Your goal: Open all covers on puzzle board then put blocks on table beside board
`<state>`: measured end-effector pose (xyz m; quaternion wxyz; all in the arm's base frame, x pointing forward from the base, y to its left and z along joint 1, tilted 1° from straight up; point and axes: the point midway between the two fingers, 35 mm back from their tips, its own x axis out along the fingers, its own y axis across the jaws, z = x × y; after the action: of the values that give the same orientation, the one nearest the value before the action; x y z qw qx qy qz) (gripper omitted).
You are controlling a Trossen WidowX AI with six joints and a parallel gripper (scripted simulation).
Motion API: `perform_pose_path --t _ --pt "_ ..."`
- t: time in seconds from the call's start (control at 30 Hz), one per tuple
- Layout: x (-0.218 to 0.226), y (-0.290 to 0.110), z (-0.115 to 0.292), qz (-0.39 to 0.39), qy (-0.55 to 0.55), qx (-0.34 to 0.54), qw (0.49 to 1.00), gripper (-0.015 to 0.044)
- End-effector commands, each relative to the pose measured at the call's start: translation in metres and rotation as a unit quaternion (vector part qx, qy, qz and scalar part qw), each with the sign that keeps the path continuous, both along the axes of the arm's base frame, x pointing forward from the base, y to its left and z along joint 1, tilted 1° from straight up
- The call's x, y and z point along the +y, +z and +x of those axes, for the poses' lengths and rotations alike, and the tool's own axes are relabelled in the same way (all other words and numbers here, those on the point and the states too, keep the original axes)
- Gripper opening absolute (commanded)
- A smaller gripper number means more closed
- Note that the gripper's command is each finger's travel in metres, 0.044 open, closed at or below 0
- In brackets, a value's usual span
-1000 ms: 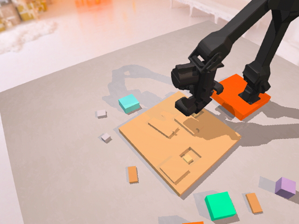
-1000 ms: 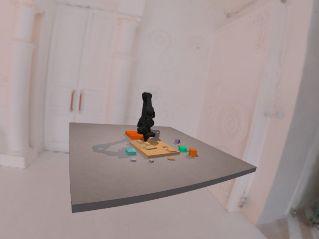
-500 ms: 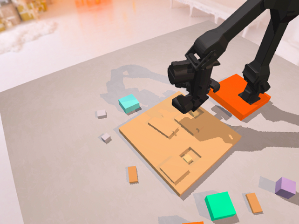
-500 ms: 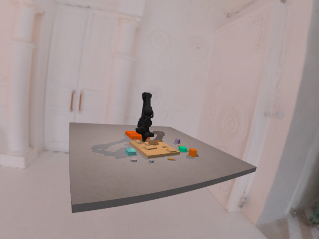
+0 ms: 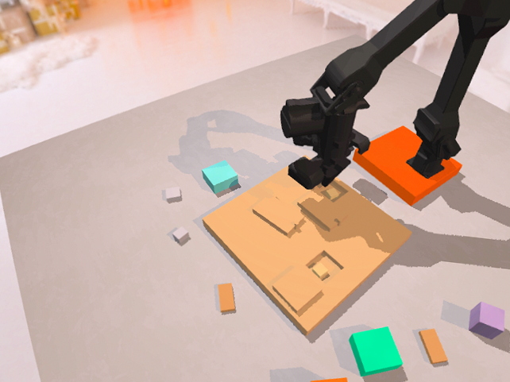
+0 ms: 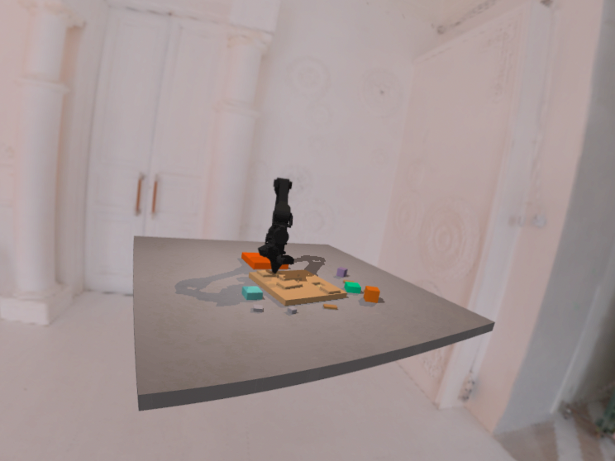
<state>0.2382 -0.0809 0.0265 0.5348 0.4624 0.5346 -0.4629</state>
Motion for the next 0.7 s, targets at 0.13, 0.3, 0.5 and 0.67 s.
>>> perform_pose_path --t 0.13,0.3,0.5,0.67 --pt "-0.010 -0.001 0.001 -0.003 0.000 0.001 1.000 0.0000" --pt "-0.015 -0.001 0.001 -0.003 0.000 0.001 1.000 0.0000" --pt "-0.018 0.003 0.001 -0.003 0.000 0.001 1.000 0.0000" --pt "-0.019 0.009 0.002 -0.003 0.000 0.001 1.000 0.0000"
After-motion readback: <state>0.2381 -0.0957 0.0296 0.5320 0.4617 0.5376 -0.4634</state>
